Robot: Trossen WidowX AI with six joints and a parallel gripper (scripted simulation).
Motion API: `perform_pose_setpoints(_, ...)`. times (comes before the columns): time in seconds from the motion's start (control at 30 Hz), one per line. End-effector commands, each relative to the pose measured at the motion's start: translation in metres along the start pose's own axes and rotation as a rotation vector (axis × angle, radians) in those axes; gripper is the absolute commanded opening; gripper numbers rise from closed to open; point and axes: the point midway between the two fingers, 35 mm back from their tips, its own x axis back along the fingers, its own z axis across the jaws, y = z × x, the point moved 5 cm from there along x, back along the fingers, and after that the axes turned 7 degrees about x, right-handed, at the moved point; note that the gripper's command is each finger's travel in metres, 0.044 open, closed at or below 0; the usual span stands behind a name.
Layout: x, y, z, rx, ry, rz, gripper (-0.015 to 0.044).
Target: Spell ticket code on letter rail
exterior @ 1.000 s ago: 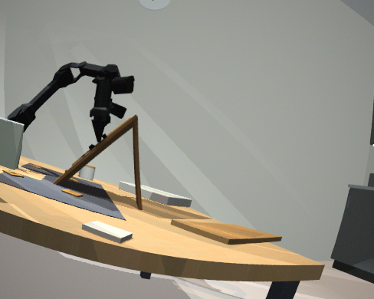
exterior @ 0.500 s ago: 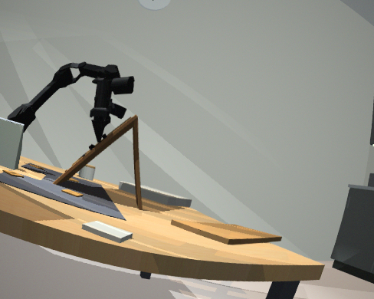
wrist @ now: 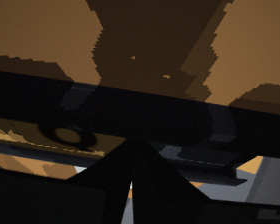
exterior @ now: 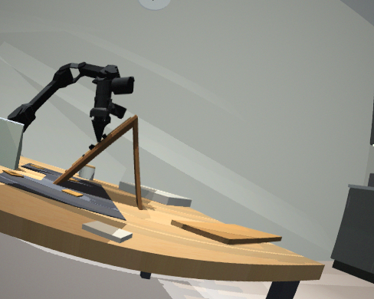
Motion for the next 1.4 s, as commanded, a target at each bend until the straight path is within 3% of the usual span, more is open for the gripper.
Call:
perform_pose_setpoints(0.0, 0.000, 0.001, 0.004, 0.001, 0.005, -0.002, 0.0000)
perform_pose_setpoints(1.03, 0.023, -0.019, 0.002, -0.001, 0.004, 0.000, 0.0000)
perform_pose_setpoints(1.37, 0.097, -0.068, 0.032, -0.028, -0.027, -0.377, 0.0263)
